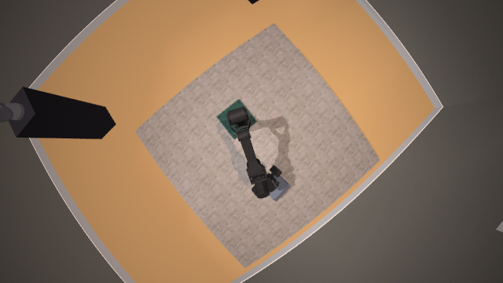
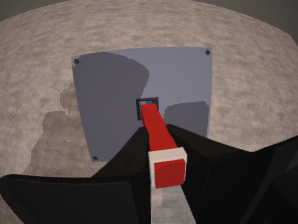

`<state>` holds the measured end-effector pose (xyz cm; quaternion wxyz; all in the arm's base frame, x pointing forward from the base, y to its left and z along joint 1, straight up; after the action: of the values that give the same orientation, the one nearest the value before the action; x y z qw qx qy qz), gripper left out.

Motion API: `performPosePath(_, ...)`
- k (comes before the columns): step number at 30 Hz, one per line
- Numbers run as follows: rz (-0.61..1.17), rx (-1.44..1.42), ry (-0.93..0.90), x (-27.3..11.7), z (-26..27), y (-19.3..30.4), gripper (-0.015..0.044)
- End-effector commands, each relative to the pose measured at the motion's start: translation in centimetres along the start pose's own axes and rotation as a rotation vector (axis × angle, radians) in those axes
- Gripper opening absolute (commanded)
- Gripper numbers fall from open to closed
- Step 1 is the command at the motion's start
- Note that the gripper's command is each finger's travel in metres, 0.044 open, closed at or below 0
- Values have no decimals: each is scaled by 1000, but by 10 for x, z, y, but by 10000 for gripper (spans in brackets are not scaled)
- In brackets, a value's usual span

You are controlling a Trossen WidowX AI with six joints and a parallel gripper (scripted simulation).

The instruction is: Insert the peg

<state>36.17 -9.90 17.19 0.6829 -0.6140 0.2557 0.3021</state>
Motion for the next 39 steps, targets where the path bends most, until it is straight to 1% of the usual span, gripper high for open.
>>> performPosePath(1,1,0,-1,1,0,1,0)
performPosePath(39,0,0,-1,22,-2,1,0)
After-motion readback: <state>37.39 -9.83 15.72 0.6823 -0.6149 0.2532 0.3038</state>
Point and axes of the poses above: the point midway between the two fingers, 35 mm back from their tips, its own x axis out along the fingers, its own z axis across the jaws, y = z × x, the point moved 4 cm from there along -x, back along the fingers, and after that the axes turned 11 degrees about x, right-handed, at the moved point
